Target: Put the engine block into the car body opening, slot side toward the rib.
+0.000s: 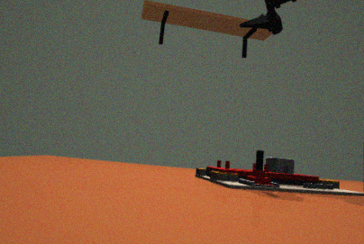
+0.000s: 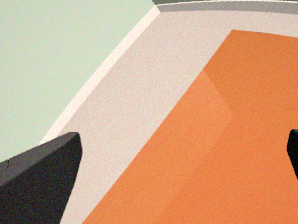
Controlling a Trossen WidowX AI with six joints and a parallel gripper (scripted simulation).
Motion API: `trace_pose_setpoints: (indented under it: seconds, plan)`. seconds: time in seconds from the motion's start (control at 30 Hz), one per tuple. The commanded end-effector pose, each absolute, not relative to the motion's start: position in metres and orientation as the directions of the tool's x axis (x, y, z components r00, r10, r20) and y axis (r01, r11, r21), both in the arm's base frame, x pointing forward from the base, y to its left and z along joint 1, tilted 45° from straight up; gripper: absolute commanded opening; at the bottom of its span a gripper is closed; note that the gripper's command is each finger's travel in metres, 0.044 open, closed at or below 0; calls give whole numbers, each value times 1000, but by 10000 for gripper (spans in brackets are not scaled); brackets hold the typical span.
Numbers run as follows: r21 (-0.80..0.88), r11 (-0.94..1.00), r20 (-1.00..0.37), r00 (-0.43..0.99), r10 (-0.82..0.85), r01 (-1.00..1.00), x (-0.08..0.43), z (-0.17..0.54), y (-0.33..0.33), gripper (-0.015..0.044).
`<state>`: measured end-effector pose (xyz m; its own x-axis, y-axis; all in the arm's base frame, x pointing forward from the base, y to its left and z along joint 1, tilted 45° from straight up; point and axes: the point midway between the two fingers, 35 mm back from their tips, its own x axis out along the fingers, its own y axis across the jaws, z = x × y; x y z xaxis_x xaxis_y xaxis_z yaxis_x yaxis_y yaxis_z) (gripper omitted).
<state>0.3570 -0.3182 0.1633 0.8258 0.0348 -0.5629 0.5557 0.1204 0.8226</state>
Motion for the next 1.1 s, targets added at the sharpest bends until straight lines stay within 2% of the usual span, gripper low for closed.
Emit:
trace_pose_setpoints:
  seconds: [0.0,0.5,1.07]
  plan:
    - [778,212,-618,781,90,591,358,138,-303,440]
    - [638,553,-749,600,282,536,349,75,-247,440]
    - [574,794,-803,326,499,198,321,29,-174,440]
